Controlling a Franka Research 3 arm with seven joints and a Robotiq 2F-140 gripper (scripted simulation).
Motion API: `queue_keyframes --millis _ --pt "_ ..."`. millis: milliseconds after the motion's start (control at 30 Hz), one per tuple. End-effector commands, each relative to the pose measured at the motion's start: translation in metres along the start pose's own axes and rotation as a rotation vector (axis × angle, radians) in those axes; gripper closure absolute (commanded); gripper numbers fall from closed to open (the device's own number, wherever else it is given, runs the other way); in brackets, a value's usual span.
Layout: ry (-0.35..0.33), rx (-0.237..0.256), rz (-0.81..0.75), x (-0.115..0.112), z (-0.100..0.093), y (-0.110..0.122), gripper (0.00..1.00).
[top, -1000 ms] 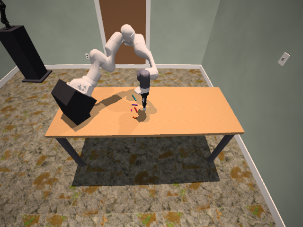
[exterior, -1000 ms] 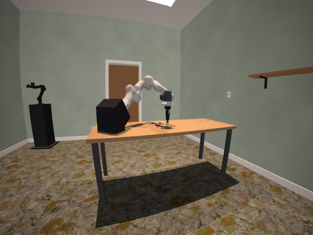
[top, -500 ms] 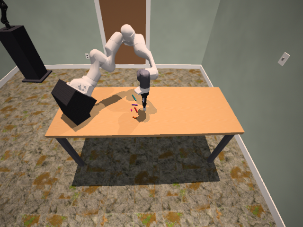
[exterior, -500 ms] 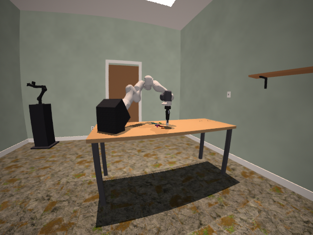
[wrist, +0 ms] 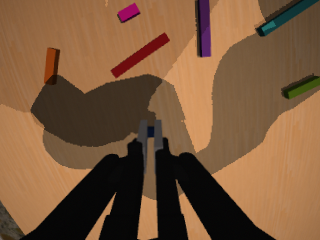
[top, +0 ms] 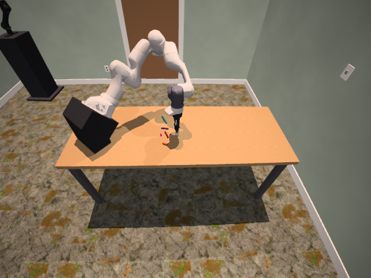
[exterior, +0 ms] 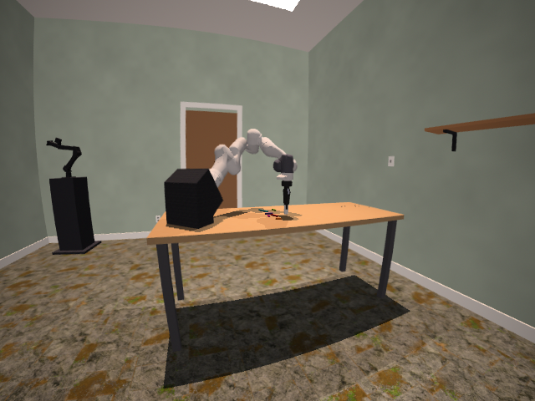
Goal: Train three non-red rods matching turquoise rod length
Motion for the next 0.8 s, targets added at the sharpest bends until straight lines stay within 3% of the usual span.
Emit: queue_keyframes --millis 0,767 --pt "-0.002 0.002 -0.007 -0.0014 0.0024 -0.0001 0.97" --pt "-0.002 0.002 -0.007 -0.0014 0.0105 -0.0002 0.97"
Point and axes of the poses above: the point where the finger pads meet when closed, its own z axis out along the fingers, its own y axis across the jaws, x = y × z, the point moved 1 cm from there along -z, back along the fingers, and after that the axes turned 11 degrees about -z, right-handed, at the moved point
